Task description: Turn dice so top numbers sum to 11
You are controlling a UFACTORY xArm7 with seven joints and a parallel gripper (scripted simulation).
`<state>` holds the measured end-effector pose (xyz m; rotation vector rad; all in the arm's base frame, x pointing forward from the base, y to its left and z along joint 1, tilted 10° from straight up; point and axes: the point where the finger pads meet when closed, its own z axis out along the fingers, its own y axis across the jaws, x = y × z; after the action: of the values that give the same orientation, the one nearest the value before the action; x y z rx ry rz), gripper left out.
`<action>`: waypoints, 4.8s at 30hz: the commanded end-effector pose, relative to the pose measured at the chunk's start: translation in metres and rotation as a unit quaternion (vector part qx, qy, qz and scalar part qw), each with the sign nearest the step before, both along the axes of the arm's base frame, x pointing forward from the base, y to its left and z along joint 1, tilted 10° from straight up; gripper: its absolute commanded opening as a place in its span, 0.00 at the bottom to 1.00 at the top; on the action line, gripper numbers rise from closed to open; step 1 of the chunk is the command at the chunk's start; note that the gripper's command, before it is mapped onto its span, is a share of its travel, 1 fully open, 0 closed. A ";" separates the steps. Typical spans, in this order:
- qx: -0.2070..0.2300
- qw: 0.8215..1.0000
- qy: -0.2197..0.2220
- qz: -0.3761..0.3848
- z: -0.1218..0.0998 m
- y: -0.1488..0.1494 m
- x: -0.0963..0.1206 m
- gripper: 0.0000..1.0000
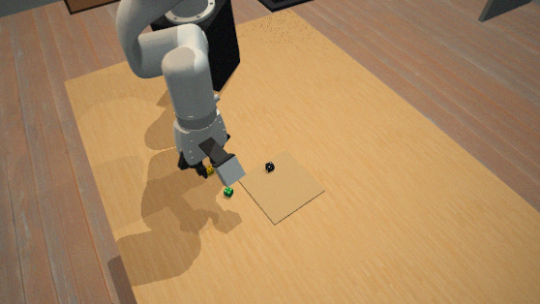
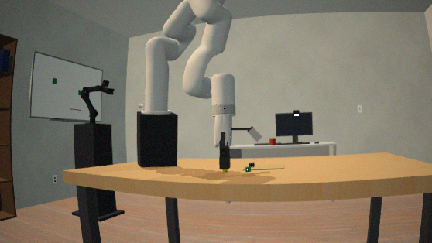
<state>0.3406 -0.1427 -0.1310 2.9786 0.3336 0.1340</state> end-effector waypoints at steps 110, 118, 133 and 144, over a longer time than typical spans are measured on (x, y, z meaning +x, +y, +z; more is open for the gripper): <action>0.000 1.000 -0.001 0.000 0.090 0.012 -0.009 0.11; -0.001 1.000 -0.002 -0.006 0.090 0.016 -0.001 0.11; 0.011 0.994 -0.016 -0.109 0.090 0.134 0.101 0.11; 0.011 0.994 -0.016 -0.109 0.090 0.134 0.101 0.11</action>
<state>0.4396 -0.0098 -0.0418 3.0054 -0.0001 0.1553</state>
